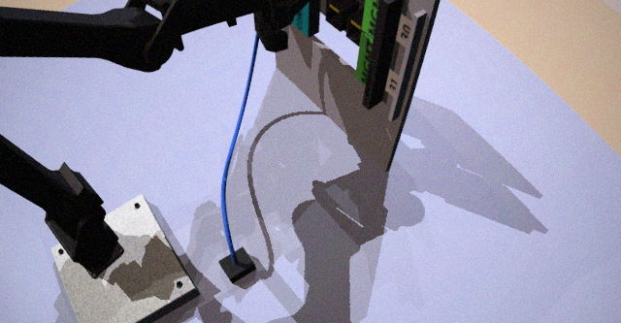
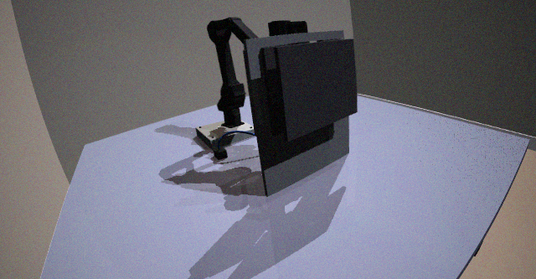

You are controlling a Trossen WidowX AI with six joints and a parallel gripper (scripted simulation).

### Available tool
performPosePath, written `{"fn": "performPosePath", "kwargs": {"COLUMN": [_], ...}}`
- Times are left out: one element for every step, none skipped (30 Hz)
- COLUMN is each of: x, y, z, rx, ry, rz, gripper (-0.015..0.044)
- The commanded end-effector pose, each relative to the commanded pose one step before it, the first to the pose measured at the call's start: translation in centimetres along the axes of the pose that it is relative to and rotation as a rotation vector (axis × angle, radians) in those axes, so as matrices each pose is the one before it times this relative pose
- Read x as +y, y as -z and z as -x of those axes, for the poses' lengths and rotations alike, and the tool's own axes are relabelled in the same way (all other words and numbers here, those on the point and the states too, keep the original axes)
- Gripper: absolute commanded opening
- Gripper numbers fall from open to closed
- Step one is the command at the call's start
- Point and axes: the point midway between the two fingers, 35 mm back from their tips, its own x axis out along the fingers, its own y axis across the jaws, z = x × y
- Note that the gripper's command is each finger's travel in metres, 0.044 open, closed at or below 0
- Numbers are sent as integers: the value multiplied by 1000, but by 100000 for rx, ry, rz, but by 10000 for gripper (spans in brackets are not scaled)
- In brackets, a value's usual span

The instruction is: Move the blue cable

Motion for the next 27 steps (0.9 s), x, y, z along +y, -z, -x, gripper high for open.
{"fn": "performPosePath", "kwargs": {"x": [43,-22,-13,-2,-5,-9,-7,-1,0,1,1,2,1,1,1,1,1,1,1,1,1,1,1,1,1,1,1], "y": [-16,-8,-5,11,34,44,41,29,10,22,15,25,14,17,10,13,7,5,3,6,4,15,9,15,9,14,8], "z": [-111,-41,-25,42,127,156,144,77,26,69,48,84,48,84,48,84,48,84,48,83,47,81,46,81,47,82,47], "rx": [-320,-137,-83,-2,-6,-8,-8,-2,-1,0,0,0,0,0,0,0,0,0,0,0,0,0,0,0,0,0,0], "ry": [148,199,121,-1,-2,-2,-2,-4,-1,-6,-4,-7,-4,-7,-4,-7,-4,-7,-4,-7,-4,-7,-4,-7,-4,-7,-4], "rz": [168,0,1,0,1,1,1,2,1,2,1,2,1,1,1,1,0,0,0,0,0,1,0,1,0,1,0], "gripper": [0,0,0,0,0,0,0,0,0,0,0,0,0,0,0,0,0,0,0,0,0,0,0,0,0,0,0]}}
